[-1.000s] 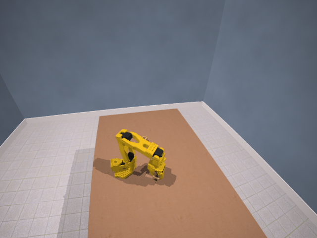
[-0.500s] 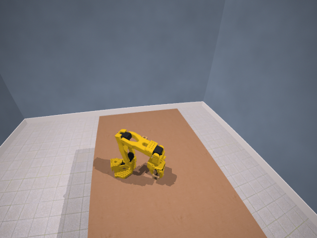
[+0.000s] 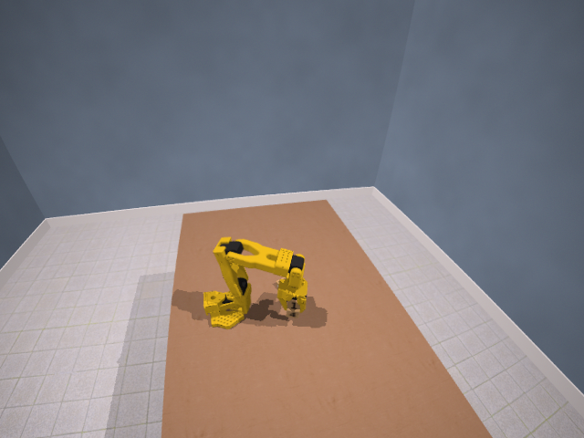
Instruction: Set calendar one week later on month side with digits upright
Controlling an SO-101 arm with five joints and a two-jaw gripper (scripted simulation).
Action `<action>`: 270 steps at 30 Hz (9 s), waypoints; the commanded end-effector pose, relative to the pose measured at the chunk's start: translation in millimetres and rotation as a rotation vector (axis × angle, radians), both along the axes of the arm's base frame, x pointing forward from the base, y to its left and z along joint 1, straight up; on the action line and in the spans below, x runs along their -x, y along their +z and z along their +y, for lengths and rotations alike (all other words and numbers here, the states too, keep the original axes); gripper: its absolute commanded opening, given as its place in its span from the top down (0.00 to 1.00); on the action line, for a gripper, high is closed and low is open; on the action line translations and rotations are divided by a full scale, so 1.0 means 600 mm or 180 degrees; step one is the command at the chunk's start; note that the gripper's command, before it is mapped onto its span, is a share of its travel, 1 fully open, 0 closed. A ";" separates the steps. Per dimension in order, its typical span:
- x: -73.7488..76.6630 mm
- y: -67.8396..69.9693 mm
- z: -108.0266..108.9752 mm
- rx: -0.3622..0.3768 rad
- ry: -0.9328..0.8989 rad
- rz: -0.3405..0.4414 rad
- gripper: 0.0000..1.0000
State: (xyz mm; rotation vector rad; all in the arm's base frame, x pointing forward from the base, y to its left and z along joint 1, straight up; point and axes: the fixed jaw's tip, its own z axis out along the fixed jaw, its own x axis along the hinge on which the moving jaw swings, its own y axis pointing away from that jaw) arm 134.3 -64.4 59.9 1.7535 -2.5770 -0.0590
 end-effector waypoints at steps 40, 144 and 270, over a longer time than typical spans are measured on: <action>-0.028 0.015 0.189 0.0009 0.2293 -0.0203 1.00; -0.028 -0.027 0.192 0.0010 0.2296 -0.0251 1.00; -0.031 0.008 0.193 0.0010 0.2301 -0.0251 0.64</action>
